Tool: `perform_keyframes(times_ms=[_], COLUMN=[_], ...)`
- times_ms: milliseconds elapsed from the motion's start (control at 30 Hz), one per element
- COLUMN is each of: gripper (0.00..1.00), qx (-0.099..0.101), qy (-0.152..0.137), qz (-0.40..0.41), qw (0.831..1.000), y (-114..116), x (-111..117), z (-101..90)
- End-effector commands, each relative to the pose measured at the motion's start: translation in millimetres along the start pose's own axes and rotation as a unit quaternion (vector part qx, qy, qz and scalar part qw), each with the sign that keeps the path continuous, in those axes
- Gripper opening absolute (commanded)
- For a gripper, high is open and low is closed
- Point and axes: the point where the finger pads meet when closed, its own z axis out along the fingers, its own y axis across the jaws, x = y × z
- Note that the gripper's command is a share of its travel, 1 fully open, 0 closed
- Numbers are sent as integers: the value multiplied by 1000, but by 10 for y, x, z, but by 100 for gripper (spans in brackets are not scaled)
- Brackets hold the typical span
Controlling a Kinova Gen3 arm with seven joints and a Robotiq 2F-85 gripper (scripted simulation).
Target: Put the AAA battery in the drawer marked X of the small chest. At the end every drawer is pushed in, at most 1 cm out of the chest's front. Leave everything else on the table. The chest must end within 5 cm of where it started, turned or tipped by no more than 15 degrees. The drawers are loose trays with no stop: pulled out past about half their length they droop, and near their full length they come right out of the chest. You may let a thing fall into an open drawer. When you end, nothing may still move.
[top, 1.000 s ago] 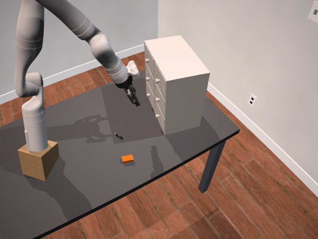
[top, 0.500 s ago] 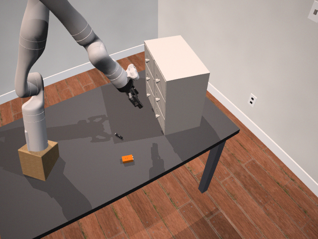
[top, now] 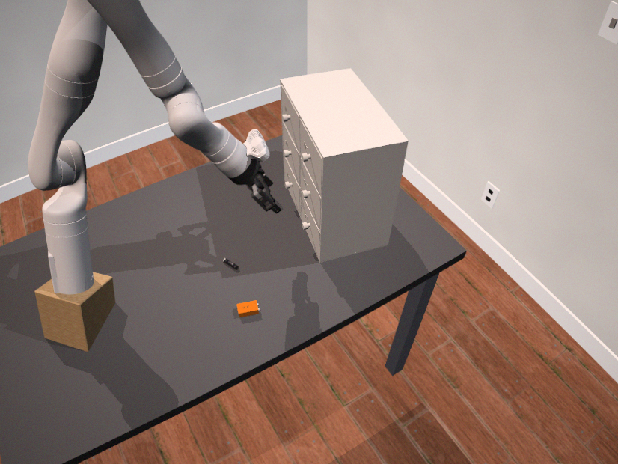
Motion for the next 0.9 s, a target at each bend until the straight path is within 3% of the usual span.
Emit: perform_keyframes(times_ms=[0, 867], gripper=[100, 100], qx=[6, 6], qy=[0, 30], qz=[-4, -3], qw=[1000, 1000], y=[-72, -73], x=[-48, -31], z=[51, 179])
